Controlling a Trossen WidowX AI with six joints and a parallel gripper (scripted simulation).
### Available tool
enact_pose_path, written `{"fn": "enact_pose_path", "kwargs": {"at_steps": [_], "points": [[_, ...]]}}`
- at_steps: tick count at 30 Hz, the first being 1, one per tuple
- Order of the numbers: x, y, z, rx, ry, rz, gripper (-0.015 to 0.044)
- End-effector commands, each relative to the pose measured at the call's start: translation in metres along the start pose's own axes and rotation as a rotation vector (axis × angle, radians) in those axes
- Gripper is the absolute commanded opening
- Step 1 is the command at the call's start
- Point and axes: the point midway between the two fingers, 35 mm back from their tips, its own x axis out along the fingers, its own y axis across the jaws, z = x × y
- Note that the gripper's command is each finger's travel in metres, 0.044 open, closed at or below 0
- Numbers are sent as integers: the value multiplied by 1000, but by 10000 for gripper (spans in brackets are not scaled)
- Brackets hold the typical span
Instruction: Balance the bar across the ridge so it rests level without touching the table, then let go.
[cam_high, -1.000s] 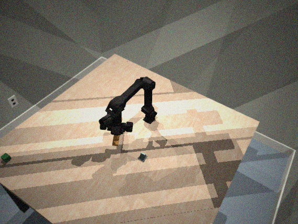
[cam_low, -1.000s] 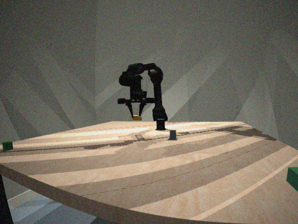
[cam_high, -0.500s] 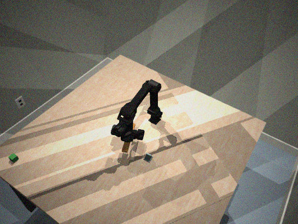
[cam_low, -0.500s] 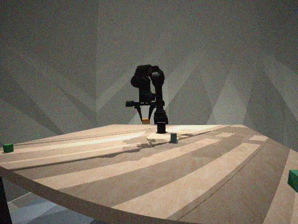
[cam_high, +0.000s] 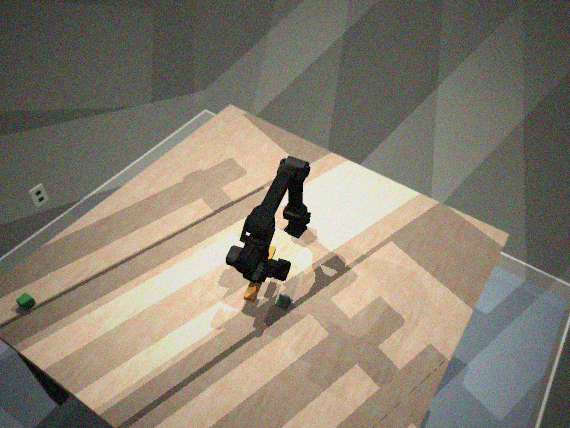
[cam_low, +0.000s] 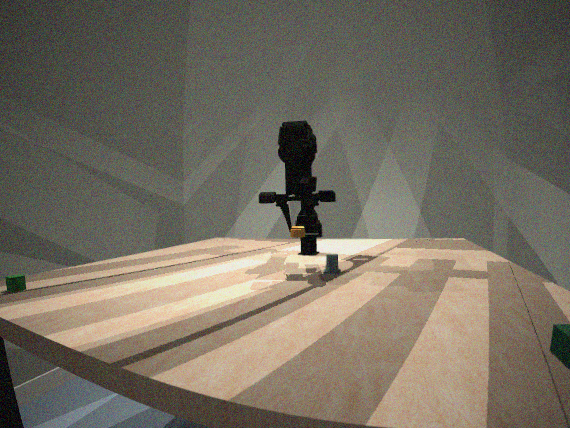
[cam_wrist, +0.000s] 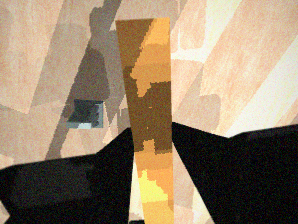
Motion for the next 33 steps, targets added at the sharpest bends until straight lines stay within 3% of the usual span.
{"fn": "enact_pose_path", "kwargs": {"at_steps": [1, 19, 33], "points": [[2, 17, 5, 37, 7, 5, 0], [2, 81, 15, 180, 7, 10, 0], [17, 84, 16, 185, 7, 10, 0]]}}
